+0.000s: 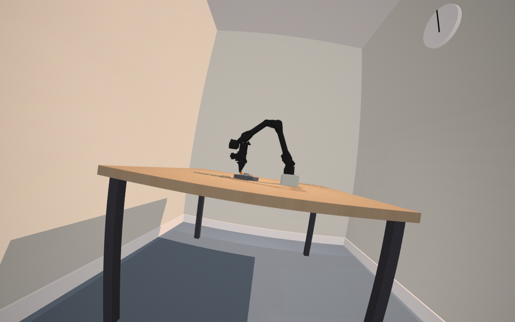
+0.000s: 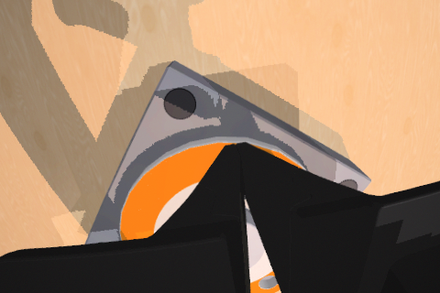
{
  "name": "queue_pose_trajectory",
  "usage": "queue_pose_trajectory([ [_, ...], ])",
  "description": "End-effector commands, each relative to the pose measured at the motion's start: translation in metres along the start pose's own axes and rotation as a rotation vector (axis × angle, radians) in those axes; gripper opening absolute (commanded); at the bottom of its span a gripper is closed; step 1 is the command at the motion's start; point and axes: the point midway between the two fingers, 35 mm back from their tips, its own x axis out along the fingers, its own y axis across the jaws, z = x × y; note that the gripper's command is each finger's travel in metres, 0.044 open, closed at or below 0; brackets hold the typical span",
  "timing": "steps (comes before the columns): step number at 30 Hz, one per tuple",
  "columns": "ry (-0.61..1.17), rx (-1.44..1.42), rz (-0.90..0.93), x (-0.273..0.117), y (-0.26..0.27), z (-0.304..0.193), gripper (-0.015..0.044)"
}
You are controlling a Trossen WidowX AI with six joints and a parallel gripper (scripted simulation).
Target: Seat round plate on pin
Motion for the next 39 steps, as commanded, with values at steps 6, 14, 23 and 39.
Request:
queue_pose_trajectory([
  [6,0.004,0.004,-0.010,0.001,-0.013,-0.006,0.0000],
  [14,0.005,0.004,-0.011,0.001,-0.021,-0.012,0.0000],
  [23,0.005,0.003,-0.012,0.000,-0.028,-0.019,0.0000],
  [39,0.007,0.003,-0.013,-0.002,-0.037,-0.033,0.0000],
])
